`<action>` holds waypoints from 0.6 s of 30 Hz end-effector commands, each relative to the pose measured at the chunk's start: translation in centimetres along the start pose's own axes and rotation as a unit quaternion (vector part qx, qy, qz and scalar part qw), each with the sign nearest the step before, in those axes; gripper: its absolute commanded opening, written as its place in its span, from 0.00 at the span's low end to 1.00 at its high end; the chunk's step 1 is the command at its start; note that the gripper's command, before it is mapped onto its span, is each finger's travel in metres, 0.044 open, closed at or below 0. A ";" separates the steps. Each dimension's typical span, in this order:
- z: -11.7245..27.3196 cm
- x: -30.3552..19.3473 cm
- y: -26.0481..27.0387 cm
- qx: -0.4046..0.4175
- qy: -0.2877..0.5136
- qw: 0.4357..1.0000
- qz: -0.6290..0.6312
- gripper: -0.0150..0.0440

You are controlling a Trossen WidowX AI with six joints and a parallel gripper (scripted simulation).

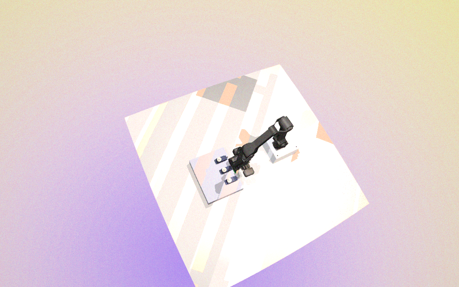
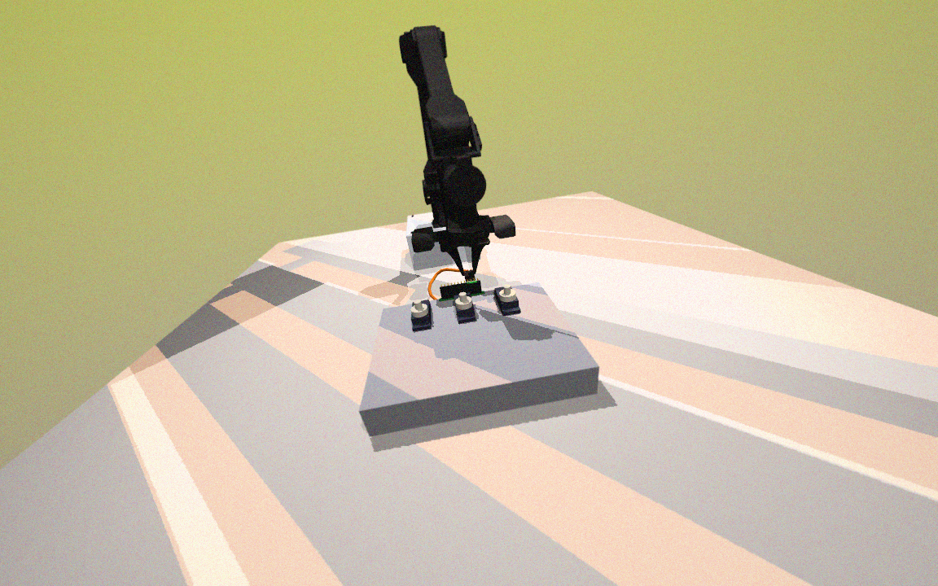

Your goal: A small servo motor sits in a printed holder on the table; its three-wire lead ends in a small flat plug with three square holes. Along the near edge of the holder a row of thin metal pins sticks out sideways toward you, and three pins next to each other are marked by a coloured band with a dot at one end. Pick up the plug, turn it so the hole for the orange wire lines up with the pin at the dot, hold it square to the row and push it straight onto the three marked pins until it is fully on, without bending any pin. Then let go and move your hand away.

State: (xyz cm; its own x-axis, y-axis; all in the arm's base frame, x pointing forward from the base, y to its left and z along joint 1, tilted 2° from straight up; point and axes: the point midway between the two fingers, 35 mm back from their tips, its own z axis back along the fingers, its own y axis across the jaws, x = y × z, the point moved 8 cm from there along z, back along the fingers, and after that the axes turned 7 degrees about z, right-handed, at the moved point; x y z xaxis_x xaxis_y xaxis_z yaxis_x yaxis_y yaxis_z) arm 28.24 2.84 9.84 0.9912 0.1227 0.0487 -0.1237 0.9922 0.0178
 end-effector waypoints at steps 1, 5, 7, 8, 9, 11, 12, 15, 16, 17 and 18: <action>0.1 0.4 -0.1 -0.002 -0.001 1.000 0.003 0.25; 0.1 0.6 -0.1 -0.002 -0.001 1.000 0.003 0.25; 0.1 0.7 -0.1 -0.002 -0.001 1.000 0.003 0.25; 0.1 0.8 -0.1 -0.002 -0.001 1.000 0.003 0.25; 0.1 0.9 -0.1 -0.002 -0.001 1.000 0.003 0.25; 0.2 1.0 -0.1 -0.002 -0.001 1.000 0.003 0.25; 0.2 1.1 -0.1 -0.002 -0.001 1.000 0.003 0.25; 0.2 1.3 -0.1 -0.002 -0.001 1.000 0.003 0.25; 0.2 1.3 -0.1 -0.002 -0.001 1.000 0.003 0.25; 0.2 1.4 -0.1 -0.002 -0.001 1.000 0.003 0.25; 0.2 1.5 -0.1 -0.002 -0.001 1.000 0.003 0.25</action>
State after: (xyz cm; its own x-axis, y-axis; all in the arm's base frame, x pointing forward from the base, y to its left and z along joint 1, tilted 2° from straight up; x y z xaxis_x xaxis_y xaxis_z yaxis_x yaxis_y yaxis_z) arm 29.39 2.89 9.97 0.9912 0.1227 0.0491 -0.1237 0.9922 0.0177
